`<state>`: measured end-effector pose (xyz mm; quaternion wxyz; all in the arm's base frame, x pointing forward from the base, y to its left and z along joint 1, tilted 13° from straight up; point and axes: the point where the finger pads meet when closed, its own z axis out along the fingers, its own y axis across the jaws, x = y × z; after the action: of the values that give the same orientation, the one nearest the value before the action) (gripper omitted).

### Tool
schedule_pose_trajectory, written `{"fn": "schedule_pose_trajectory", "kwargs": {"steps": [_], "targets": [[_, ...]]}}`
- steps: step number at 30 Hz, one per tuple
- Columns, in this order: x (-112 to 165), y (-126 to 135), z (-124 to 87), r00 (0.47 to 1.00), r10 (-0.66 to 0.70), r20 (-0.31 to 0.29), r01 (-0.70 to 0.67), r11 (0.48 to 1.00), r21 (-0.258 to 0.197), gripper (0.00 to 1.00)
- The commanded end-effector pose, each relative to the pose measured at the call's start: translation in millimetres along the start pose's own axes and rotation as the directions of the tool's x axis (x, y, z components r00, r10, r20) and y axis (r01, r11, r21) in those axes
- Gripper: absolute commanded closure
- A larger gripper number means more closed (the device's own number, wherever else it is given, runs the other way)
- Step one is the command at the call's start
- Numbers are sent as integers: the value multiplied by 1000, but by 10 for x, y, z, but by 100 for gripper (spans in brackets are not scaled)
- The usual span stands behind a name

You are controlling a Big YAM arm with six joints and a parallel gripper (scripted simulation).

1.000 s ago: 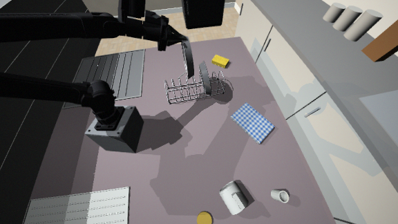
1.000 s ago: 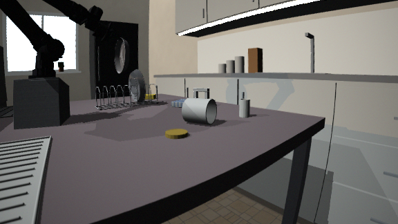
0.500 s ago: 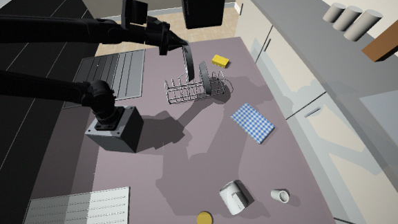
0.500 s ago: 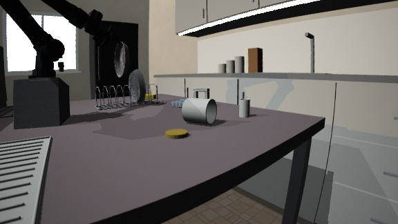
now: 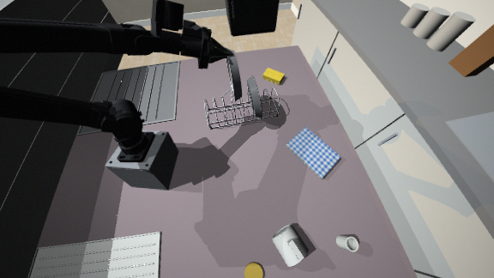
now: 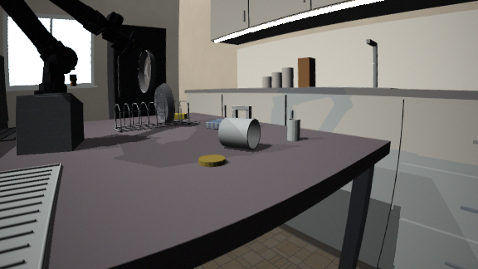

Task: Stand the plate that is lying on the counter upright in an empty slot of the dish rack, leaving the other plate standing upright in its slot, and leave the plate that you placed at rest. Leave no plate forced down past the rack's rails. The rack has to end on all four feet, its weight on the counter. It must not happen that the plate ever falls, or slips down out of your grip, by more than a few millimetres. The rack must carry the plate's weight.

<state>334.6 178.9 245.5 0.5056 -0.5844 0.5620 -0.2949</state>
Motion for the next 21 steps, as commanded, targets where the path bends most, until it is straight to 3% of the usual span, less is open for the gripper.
{"fn": "schedule_pose_trajectory", "kwargs": {"steps": [1,19,20,21], "targets": [[-76,-129,3,1000,18,15,-18,999,30,100],[-57,71,50,1000,11,12,-11,1000,12,100],[-147,-234,52,999,30,24,-31,998,60,100],[-104,-64,62,1000,21,18,-22,999,37,100]]}}
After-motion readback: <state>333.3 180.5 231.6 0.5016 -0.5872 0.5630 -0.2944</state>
